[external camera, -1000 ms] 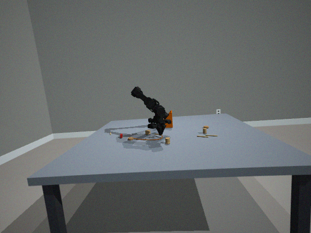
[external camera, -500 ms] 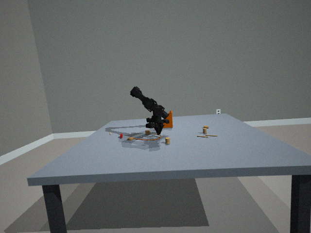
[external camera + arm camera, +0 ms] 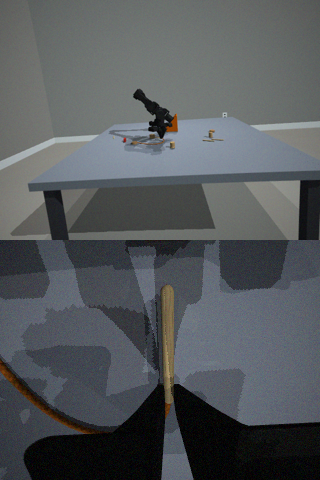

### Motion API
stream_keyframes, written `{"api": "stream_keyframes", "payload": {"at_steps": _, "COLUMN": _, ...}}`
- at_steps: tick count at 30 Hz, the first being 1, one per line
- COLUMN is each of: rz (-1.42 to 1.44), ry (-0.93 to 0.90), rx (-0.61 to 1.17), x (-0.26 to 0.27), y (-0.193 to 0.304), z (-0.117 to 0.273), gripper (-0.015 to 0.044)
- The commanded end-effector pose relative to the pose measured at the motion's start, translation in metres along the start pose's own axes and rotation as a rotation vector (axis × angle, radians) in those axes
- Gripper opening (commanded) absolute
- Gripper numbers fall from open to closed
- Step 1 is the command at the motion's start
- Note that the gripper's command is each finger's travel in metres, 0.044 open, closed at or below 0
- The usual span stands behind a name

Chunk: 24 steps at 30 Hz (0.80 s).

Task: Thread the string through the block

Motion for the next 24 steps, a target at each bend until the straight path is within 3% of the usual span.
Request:
{"api": "stream_keyframes", "payload": {"at_steps": 1, "rz": 0.001, "ry": -0.006, "rx": 0.001, "x": 0.001, "y": -0.006, "z": 0.001, "gripper": 0.0}}
{"api": "stream_keyframes", "payload": {"at_steps": 24, "rz": 0.002, "ry": -0.006, "rx": 0.002, "x": 0.003, "y": -0.026, "z": 0.0, "gripper": 0.0}}
Point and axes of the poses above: the point midway between the two fingers, 35 mm back from their tips, its own z axis back along the fingers, its own x axis across the jaws, y = z × x, the point moved 9 cm from there along z, back along the fingers, and after that the axes turned 12 degrees about -z, right-handed, at the moved point
